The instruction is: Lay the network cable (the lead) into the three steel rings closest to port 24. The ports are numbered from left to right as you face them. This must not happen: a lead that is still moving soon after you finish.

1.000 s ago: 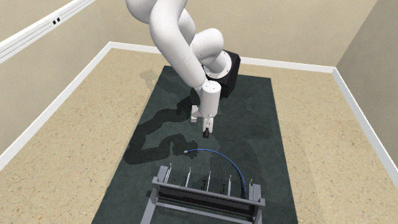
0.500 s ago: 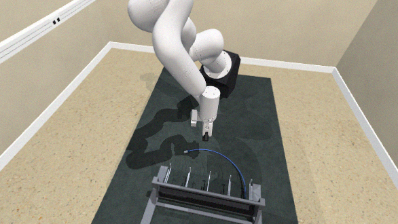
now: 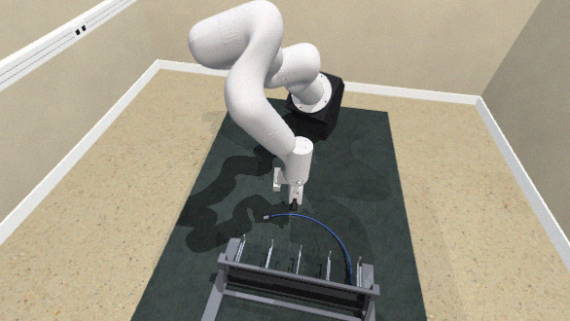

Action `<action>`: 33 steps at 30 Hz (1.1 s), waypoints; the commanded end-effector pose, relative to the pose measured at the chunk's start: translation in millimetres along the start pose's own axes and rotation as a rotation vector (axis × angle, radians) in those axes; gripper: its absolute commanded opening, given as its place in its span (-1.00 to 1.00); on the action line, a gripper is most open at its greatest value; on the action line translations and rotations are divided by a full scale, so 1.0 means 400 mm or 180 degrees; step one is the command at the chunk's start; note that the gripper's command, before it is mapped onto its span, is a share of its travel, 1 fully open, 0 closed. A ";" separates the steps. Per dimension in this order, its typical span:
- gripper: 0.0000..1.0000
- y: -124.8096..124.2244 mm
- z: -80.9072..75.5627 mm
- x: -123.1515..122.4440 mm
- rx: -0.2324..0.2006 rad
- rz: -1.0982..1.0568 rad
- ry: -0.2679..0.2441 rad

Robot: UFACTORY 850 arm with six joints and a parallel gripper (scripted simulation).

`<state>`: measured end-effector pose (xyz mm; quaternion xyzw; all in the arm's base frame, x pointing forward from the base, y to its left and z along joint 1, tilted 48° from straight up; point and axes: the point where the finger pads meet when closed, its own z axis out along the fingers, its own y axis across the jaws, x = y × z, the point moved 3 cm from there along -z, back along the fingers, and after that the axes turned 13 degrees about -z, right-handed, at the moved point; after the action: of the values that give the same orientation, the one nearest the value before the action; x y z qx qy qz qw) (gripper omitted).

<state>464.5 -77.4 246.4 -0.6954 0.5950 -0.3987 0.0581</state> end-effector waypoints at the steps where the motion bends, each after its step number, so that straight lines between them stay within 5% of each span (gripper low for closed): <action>1: -0.31 -0.002 0.049 0.001 0.0017 0.0001 0.0001; 12: -0.31 -0.003 0.112 0.001 0.0017 0.0001 0.0001; 33: -0.31 -0.003 0.116 0.001 0.0017 0.0001 0.0001</action>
<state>494.3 -95.8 215.5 -0.6952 0.5941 -0.4003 0.0598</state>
